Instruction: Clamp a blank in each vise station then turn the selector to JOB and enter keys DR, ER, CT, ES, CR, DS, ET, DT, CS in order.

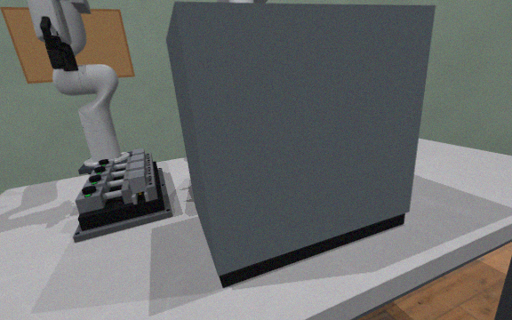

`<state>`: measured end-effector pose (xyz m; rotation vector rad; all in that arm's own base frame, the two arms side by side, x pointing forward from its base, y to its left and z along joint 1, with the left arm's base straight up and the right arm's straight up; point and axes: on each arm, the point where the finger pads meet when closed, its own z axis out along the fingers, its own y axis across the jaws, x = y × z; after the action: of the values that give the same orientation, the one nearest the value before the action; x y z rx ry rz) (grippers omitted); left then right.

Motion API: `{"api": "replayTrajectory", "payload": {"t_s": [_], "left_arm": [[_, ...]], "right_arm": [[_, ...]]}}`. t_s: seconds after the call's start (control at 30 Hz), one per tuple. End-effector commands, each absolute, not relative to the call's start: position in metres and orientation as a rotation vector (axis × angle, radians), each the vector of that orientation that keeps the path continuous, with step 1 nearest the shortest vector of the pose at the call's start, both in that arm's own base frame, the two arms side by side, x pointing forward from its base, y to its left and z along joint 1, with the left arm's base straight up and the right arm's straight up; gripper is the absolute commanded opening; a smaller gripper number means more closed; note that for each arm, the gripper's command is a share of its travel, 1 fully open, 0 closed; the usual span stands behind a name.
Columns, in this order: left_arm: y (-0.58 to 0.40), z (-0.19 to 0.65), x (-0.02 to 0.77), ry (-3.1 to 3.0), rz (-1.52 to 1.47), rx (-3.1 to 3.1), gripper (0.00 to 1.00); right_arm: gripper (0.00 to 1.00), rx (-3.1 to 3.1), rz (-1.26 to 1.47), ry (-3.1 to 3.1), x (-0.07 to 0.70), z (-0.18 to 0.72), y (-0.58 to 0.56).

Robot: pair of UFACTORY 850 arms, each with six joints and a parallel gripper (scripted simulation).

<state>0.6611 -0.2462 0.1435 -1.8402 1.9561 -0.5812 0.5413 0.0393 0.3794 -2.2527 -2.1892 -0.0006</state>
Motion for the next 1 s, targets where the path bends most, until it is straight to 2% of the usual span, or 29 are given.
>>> {"api": "replayTrajectory", "payload": {"t_s": [0.0, 0.97], "left_arm": [[-0.2466, 0.1427, 0.6631, 1.954, -0.585, -1.839, 0.0], [-0.2468, 0.1391, 0.6654, 1.954, -0.585, -1.839, 0.0]], "right_arm": [[1.0, -2.254, -0.003, -2.19, 0.5419, 0.3805, 0.0393], [1.0, -2.254, -0.003, -2.19, 0.5419, 0.3805, 0.0393]]}}
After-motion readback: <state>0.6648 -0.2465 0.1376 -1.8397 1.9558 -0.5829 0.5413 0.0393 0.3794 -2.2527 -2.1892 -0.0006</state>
